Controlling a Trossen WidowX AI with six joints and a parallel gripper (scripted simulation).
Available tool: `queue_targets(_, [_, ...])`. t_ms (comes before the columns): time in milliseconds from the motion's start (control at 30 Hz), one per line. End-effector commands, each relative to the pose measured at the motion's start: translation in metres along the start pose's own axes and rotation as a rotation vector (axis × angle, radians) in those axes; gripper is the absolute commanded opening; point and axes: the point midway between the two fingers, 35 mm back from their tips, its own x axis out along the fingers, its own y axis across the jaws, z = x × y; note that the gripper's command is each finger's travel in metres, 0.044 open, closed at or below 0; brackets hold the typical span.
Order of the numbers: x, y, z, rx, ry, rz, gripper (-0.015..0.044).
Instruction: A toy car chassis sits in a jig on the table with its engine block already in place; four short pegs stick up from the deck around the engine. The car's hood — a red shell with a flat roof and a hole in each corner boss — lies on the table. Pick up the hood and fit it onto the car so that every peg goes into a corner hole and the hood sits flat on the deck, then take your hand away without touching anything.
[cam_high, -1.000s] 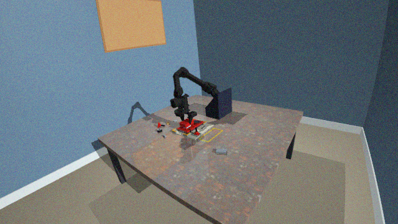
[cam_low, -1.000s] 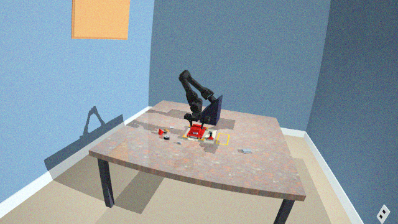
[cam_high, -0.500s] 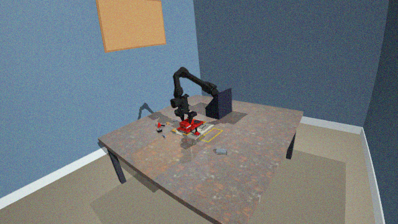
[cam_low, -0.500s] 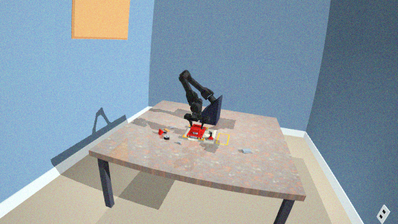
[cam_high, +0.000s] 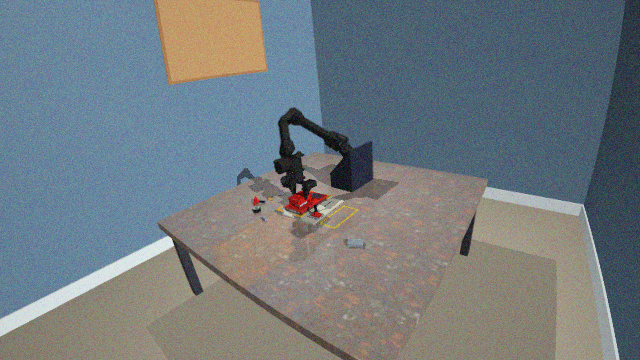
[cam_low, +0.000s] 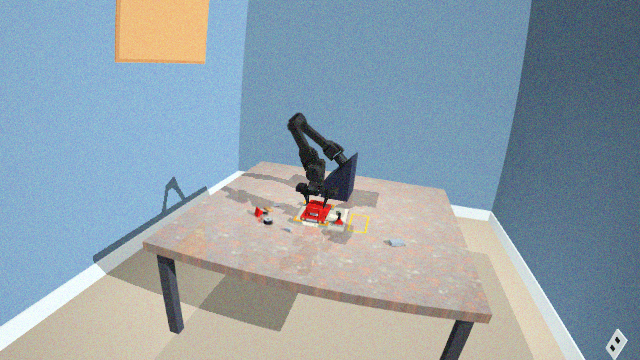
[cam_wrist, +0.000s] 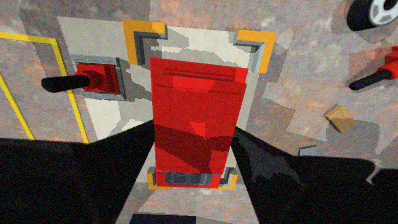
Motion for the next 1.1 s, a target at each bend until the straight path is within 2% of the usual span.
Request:
queue_targets(0, [0.002, 0.000, 0.000, -0.005, 0.001, -0.003, 0.0000])
queue_targets(1067, [0.015, -0.001, 0.000, -0.005, 0.001, -0.003, 0.0000])
